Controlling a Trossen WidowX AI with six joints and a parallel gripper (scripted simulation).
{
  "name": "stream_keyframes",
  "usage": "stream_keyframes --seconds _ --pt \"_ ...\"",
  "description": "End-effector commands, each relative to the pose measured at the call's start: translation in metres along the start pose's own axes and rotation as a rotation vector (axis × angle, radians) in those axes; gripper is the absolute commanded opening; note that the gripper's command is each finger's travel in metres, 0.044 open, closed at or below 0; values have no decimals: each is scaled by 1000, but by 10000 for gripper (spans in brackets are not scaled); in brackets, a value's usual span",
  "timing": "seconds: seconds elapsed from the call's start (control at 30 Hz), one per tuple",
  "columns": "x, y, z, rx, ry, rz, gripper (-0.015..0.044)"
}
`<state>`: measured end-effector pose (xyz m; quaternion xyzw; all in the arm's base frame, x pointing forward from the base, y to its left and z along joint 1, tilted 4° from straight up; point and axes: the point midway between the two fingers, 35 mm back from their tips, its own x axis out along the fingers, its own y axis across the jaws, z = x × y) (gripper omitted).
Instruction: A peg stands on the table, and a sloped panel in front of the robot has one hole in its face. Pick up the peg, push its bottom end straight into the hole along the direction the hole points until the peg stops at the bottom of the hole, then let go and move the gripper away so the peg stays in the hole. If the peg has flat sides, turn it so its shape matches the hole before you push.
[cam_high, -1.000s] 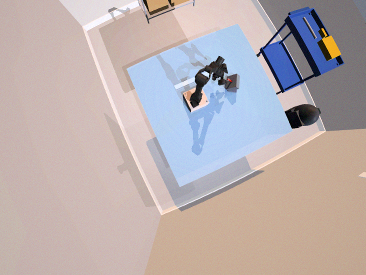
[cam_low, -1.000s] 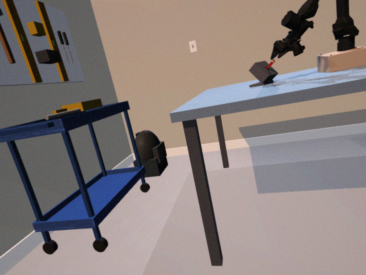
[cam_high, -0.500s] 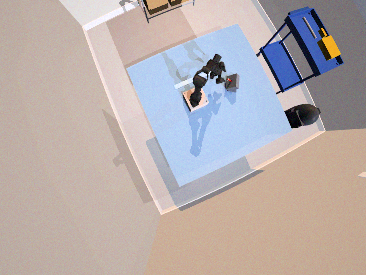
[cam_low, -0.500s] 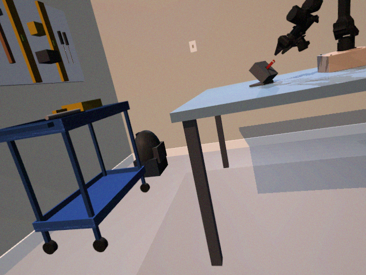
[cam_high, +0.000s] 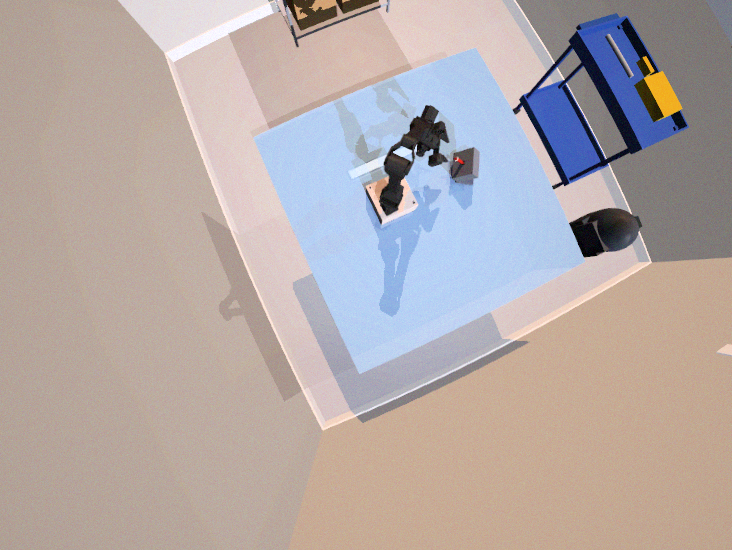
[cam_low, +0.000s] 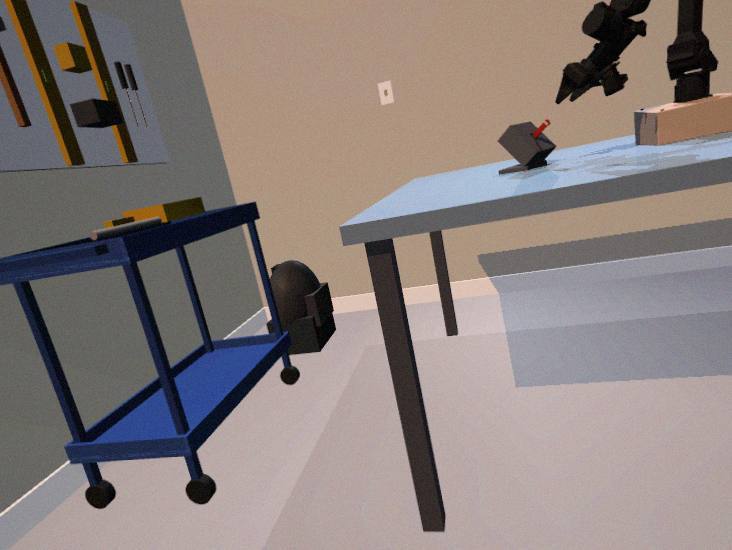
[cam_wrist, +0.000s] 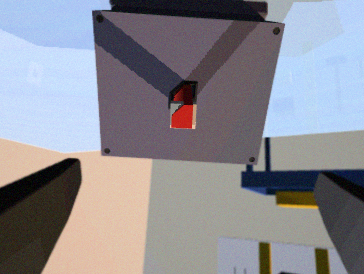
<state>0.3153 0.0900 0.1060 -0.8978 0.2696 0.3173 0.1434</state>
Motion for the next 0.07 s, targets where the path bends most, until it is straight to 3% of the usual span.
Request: stream_keyframes --seconds 0.0,0.03 --pt "-4 0 -1 6 5 -1 440" --pt "-4 0 -1 6 5 -1 440"
